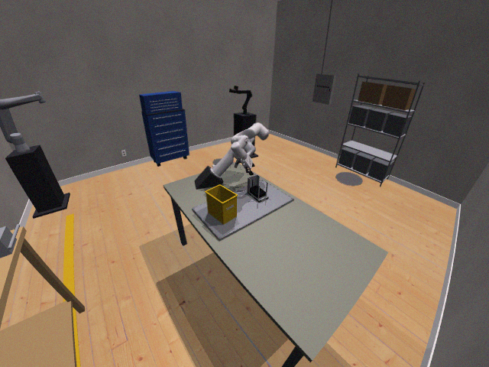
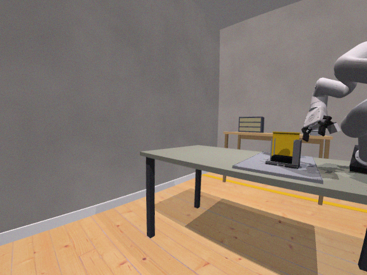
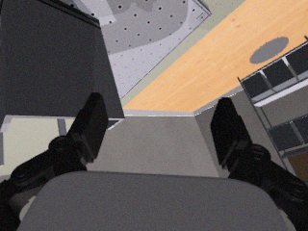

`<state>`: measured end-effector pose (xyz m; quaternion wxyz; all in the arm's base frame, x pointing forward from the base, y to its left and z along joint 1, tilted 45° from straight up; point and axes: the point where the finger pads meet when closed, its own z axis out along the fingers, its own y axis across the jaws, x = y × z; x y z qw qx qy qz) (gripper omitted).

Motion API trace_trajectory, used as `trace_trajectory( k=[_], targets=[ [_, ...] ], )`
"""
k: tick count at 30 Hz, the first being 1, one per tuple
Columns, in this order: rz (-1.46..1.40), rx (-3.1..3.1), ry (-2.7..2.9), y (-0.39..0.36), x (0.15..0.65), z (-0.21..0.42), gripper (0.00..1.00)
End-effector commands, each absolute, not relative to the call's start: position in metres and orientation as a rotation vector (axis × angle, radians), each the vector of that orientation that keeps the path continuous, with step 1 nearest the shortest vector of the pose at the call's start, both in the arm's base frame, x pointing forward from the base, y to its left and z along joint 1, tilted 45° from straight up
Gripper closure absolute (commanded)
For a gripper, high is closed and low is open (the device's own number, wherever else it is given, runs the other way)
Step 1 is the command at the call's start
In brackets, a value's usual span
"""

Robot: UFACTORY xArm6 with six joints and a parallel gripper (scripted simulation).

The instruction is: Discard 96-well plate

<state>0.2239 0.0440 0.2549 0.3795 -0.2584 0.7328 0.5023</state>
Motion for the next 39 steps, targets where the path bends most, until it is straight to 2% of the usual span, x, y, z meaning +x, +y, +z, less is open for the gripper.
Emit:
trace_trajectory(
  k=[1,39],
  targets=[
    [1.209,-0.762,1.835,0.039,0.227,0.256,0.00],
    [0.462,-1.671,1.290,-0.009,0.261,0.272,0.00]
  ],
)
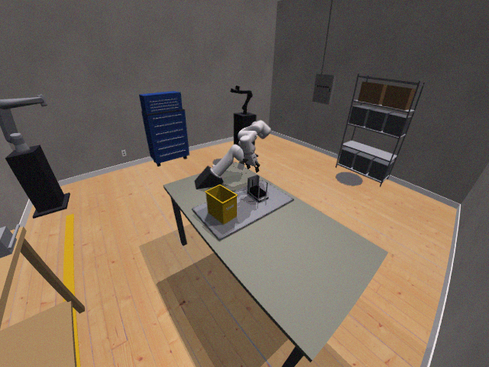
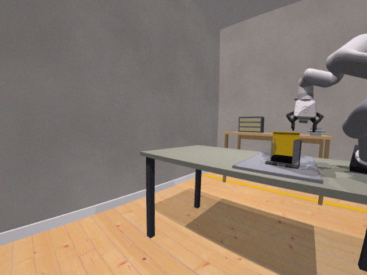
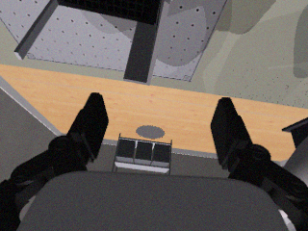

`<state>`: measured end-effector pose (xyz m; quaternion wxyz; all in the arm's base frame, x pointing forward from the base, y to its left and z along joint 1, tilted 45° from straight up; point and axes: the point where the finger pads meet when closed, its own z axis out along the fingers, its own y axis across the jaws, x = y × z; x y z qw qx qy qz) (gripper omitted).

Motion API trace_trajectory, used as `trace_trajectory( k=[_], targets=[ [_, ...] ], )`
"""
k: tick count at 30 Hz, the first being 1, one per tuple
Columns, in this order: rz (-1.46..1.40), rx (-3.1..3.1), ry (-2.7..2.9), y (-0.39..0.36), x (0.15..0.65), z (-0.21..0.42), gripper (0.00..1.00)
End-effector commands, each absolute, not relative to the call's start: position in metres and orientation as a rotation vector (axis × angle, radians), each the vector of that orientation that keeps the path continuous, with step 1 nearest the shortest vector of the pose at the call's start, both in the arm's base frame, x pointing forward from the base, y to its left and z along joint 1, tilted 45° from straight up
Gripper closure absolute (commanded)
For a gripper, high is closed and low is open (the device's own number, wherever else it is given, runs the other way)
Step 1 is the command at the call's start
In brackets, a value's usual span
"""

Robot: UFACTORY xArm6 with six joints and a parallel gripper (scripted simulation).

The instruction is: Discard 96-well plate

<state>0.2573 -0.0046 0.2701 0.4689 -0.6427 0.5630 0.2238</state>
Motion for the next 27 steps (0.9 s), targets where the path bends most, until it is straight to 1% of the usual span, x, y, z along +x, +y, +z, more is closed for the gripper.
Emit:
trace_trajectory(
  k=[1,10,13,27],
  targets=[
    [0.440,-1.696,1.266,-0.012,0.264,0.274,0.00],
    [0.252,-1.895,1.048,-0.023,0.273,0.281,0.00],
    [0.245,-1.902,1.039,-0.023,0.273,0.281,0.00],
    [-0.035,-2.168,0.641,-0.043,0.294,0.300,0.00]
  ],
)
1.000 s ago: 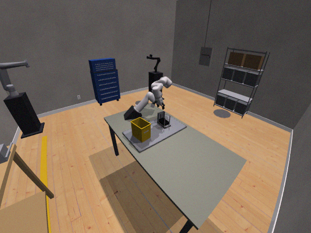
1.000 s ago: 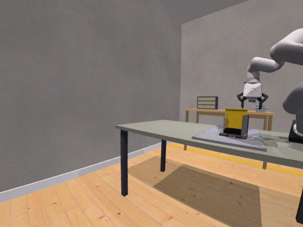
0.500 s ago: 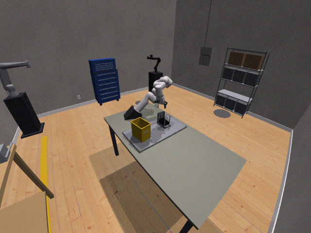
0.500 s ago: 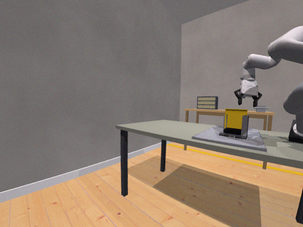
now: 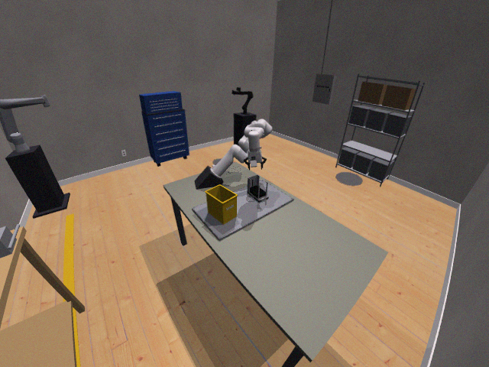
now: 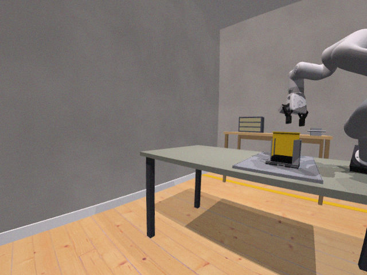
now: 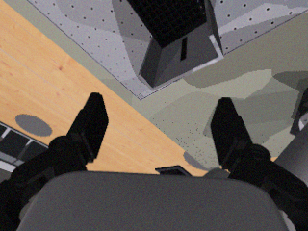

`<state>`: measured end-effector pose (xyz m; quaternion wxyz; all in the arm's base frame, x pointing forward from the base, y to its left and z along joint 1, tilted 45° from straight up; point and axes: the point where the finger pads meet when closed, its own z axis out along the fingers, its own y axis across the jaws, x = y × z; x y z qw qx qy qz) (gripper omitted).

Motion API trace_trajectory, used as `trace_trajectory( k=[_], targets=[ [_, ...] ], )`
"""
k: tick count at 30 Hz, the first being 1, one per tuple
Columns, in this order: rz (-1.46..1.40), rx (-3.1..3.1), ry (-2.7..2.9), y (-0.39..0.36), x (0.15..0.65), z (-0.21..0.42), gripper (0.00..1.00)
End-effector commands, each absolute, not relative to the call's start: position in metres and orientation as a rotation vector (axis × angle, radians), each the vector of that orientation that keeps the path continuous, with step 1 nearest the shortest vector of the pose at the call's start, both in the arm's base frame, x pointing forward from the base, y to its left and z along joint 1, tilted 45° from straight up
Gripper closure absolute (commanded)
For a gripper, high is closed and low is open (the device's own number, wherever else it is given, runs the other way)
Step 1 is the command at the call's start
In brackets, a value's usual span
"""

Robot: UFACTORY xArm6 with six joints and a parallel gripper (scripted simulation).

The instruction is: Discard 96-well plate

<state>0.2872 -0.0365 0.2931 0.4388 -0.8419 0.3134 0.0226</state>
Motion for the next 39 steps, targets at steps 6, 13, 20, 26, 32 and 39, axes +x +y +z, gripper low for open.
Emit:
trace_trajectory(
  k=[6,13,20,26,32,39],
  targets=[
    [-0.114,-2.234,0.512,-0.049,0.301,0.306,0.00],
    [-0.243,-2.332,0.282,-0.057,0.311,0.316,0.00],
    [-0.320,-2.383,0.132,-0.061,0.316,0.322,0.00],
    [-0.323,-2.385,0.124,-0.061,0.316,0.322,0.00],
    [-0.323,-2.385,0.124,-0.060,0.316,0.321,0.00],
    [-0.323,-2.385,0.124,-0.055,0.319,0.315,0.00]
  ],
)
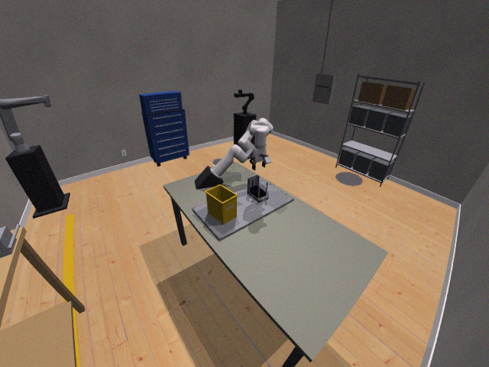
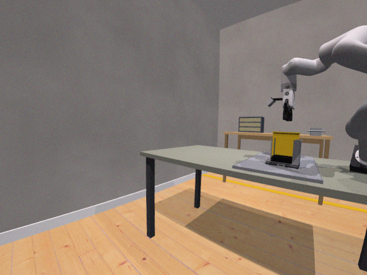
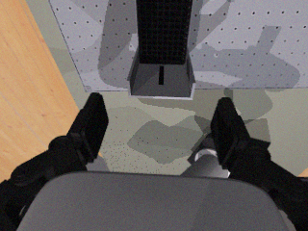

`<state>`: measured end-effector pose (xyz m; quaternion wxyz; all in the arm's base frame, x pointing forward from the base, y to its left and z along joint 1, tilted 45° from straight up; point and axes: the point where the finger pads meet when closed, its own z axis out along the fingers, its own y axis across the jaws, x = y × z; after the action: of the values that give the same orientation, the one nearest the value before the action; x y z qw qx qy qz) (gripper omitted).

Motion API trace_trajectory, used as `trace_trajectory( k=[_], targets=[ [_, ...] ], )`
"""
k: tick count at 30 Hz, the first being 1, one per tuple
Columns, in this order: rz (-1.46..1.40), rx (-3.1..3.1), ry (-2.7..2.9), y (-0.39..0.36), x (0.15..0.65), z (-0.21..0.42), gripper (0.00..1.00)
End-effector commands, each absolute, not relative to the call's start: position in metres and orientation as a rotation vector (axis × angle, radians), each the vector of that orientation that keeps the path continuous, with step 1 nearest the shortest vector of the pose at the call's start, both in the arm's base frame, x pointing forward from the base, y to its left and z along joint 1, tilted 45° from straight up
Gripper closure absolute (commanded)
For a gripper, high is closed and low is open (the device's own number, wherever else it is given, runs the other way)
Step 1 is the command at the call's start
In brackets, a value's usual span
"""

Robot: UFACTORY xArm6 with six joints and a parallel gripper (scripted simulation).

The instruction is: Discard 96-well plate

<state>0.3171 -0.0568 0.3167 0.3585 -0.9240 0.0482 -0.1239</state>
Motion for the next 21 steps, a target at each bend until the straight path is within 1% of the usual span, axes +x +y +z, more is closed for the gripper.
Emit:
trace_trajectory(
  k=[1,21],
  targets=[
    [-0.323,-2.385,0.124,-0.054,0.319,0.313,0.00],
    [-0.324,-2.385,0.124,-0.034,0.327,0.292,0.00]
  ],
)
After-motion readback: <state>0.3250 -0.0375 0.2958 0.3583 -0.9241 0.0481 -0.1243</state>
